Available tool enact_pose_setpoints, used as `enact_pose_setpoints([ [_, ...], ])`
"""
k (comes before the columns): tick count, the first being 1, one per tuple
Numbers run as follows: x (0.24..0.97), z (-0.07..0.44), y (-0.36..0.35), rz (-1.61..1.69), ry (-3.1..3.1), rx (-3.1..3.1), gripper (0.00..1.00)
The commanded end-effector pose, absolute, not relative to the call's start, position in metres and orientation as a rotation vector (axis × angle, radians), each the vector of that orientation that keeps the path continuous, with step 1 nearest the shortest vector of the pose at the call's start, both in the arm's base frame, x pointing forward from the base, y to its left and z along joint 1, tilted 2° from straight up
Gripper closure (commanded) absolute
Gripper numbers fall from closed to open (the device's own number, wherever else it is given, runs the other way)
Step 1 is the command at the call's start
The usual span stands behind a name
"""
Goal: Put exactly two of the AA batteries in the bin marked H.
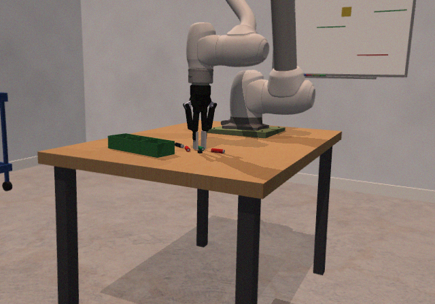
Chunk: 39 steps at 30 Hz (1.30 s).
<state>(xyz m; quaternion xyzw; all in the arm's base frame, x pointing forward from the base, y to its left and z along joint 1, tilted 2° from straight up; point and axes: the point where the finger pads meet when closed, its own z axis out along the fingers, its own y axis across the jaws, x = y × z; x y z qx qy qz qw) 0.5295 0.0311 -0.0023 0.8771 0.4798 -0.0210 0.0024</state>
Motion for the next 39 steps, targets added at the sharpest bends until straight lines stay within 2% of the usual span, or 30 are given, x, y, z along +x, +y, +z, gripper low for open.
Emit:
enact_pose_setpoints([
  [1,0.5286,-0.0043,0.0296,-0.068,1.509,2.751,0.83],
  [21,0.5289,-0.0043,0.0296,-0.068,1.509,2.751,0.83],
  [22,0.5289,-0.0043,0.0296,-0.068,1.509,2.751,0.95],
  [39,0.5289,-0.0043,0.0296,-0.068,1.509,2.751,0.95],
])
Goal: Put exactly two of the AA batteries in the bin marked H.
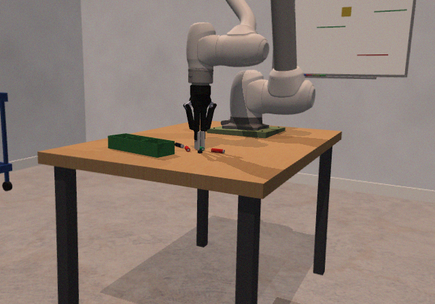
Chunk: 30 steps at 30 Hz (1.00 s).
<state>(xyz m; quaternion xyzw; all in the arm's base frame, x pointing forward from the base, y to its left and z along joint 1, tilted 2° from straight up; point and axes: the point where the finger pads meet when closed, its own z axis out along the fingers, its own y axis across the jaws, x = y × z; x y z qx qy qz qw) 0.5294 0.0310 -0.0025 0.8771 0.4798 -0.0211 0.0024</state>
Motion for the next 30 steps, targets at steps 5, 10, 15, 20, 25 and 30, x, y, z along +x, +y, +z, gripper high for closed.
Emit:
enact_pose_setpoints([
  [5,0.529,-0.004,0.03,-0.068,1.509,2.751,0.95],
  [10,0.529,-0.004,0.03,-0.068,1.509,2.751,0.95],
  [15,0.529,-0.001,0.03,-0.068,1.509,2.751,0.95],
  [20,0.529,0.009,0.03,-0.068,1.509,2.751,0.95],
  [25,0.53,0.026,0.03,-0.068,1.509,2.751,0.95],
  [30,0.531,0.042,0.031,-0.068,1.509,2.751,0.95],
])
